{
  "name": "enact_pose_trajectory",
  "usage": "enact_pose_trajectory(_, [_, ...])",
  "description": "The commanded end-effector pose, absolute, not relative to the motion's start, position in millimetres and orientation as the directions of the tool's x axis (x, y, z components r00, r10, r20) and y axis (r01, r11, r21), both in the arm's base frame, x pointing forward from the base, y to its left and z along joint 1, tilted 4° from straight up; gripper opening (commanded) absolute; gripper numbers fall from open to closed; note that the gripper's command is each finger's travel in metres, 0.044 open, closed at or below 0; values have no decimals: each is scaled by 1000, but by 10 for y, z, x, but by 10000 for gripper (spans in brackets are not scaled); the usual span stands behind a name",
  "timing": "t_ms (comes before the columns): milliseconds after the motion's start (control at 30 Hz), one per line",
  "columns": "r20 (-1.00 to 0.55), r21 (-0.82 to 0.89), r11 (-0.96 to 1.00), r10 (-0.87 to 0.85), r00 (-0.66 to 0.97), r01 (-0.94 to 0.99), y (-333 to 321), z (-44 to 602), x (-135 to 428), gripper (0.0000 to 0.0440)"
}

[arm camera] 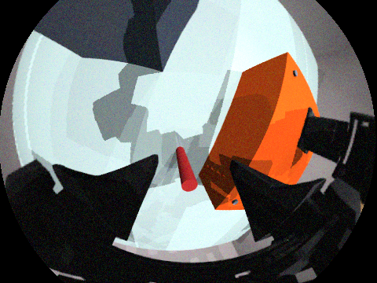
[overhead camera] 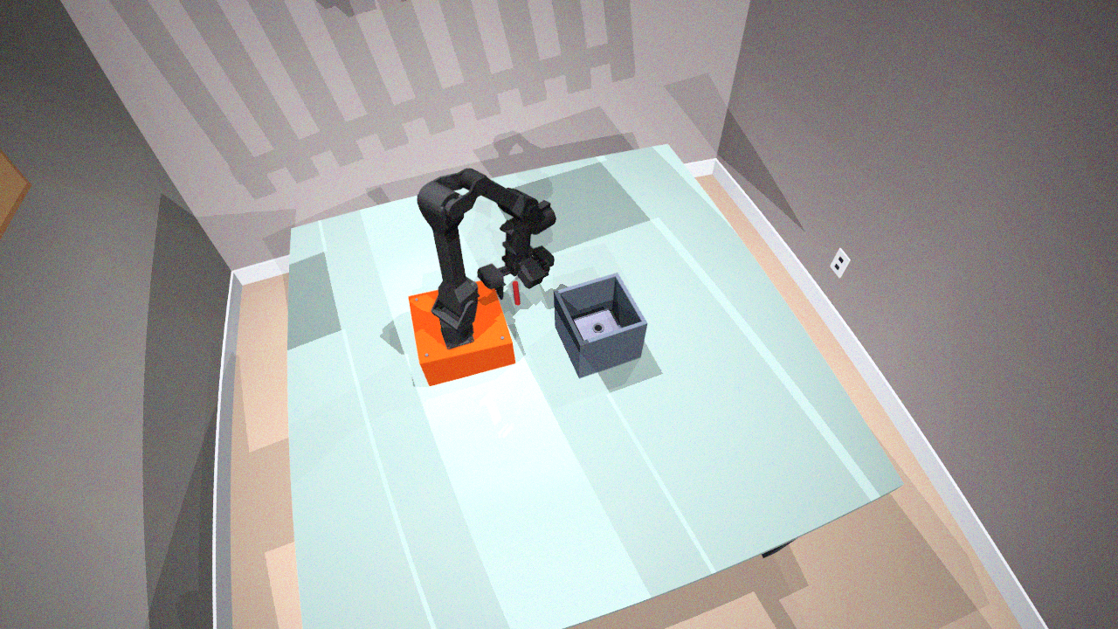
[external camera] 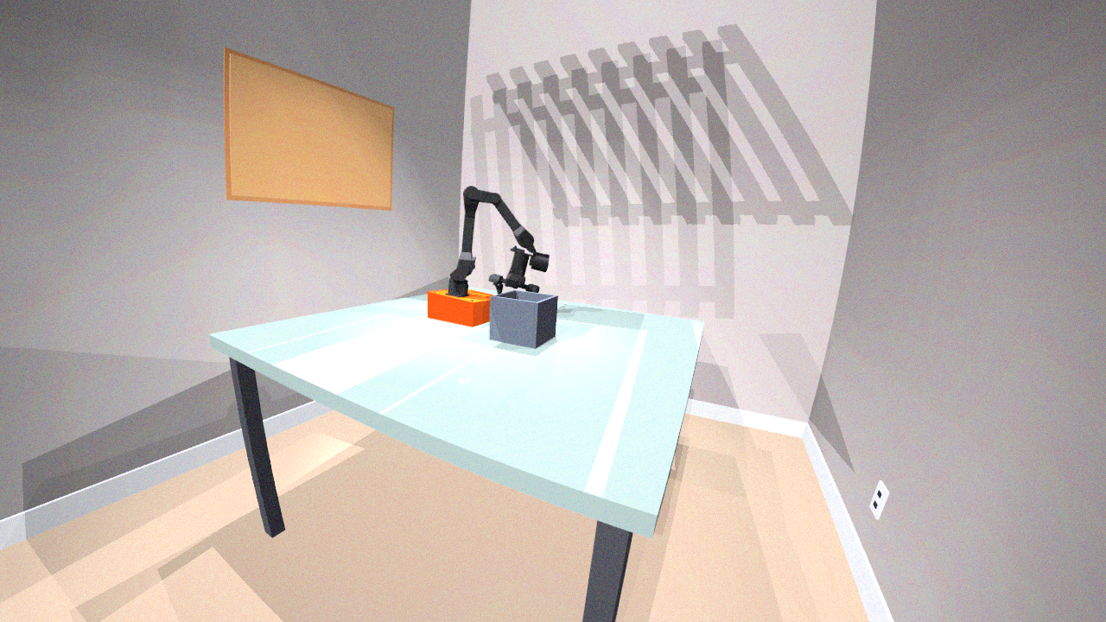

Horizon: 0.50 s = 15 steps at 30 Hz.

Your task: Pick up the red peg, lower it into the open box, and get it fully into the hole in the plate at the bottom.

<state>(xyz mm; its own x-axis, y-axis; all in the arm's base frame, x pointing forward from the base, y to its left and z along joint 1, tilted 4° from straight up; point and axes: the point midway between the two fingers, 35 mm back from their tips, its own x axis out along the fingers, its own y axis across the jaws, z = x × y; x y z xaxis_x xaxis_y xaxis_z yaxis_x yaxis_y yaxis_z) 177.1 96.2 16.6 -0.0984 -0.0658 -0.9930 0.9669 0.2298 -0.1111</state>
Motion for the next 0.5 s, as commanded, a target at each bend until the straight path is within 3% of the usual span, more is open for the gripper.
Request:
enact_pose_trajectory(0, [-993,-99,233,-91,-80,967,930,31,1779,380])
enact_pose_trajectory(233, [-991,-89,241,-123,-60,966,895,-40,1788,362])
enact_pose_trajectory(467, [-982,-119,251,-171,-77,961,817,-103,1730,370])
